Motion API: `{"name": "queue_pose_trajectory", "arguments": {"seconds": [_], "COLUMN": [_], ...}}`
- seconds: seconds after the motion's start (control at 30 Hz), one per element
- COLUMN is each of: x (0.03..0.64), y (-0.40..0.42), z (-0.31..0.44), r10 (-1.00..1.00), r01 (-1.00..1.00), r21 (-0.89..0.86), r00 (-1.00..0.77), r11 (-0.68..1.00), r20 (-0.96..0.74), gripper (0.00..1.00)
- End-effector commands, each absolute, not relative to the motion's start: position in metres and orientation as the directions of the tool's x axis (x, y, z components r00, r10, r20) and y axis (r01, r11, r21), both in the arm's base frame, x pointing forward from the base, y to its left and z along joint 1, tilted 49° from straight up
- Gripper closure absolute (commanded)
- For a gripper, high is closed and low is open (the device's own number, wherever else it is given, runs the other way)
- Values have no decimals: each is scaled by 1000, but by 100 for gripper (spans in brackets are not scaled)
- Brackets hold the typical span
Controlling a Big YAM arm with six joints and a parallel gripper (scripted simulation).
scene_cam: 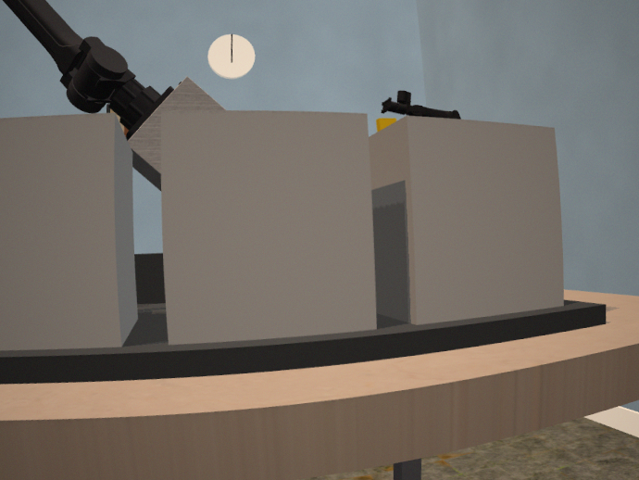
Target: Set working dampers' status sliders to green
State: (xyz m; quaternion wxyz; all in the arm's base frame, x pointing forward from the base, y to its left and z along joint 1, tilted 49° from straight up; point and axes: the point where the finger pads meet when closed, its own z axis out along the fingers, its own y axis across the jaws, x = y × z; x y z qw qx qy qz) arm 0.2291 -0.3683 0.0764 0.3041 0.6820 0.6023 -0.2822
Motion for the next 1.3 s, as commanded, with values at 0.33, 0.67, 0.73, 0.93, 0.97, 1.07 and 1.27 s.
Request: {"name": "queue_pose_trajectory", "arguments": {"seconds": [0.33,0.67,0.73,0.93,0.97,1.07,1.27], "x": [231,228,228,228,230,233,235], "y": [-344,-343,-343,-343,-342,-336,-325], "z": [103,101,101,102,104,106,121], "r10": [645,651,651,649,646,647,643], "r01": [992,992,992,992,992,993,992], "r21": [92,79,79,82,89,90,96], "r00": [128,122,122,123,127,122,126], "r11": [-89,-94,-94,-93,-92,-82,-82], "r20": [-754,-749,-749,-750,-752,-753,-755], "gripper": [100,100,100,0,0,0,0]}}
